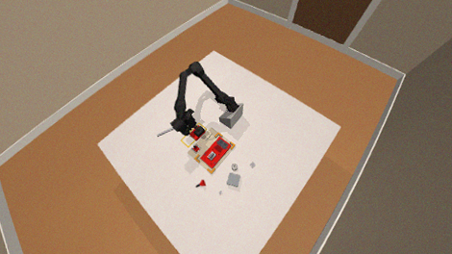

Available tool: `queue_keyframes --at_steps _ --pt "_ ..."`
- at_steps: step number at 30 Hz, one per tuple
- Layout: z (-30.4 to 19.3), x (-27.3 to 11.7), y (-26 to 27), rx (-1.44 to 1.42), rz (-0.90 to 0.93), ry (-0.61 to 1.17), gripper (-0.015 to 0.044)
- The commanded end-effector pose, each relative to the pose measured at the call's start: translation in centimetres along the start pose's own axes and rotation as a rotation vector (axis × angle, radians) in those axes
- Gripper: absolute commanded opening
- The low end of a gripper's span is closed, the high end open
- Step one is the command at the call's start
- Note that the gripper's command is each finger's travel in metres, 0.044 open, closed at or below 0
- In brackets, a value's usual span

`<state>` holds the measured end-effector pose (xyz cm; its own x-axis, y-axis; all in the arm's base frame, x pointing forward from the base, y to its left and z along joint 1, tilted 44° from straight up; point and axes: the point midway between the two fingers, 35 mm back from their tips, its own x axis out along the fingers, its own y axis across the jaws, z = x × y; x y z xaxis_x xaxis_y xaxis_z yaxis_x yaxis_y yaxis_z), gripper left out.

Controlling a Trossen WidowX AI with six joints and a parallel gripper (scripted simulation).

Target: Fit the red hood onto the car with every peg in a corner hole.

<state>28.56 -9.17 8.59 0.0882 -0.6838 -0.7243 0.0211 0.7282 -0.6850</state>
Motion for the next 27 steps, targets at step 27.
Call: queue_keyframes --at_steps 27 --pt "-0.6 2.2 0.3 -0.011 -0.002 0.01 0.044"
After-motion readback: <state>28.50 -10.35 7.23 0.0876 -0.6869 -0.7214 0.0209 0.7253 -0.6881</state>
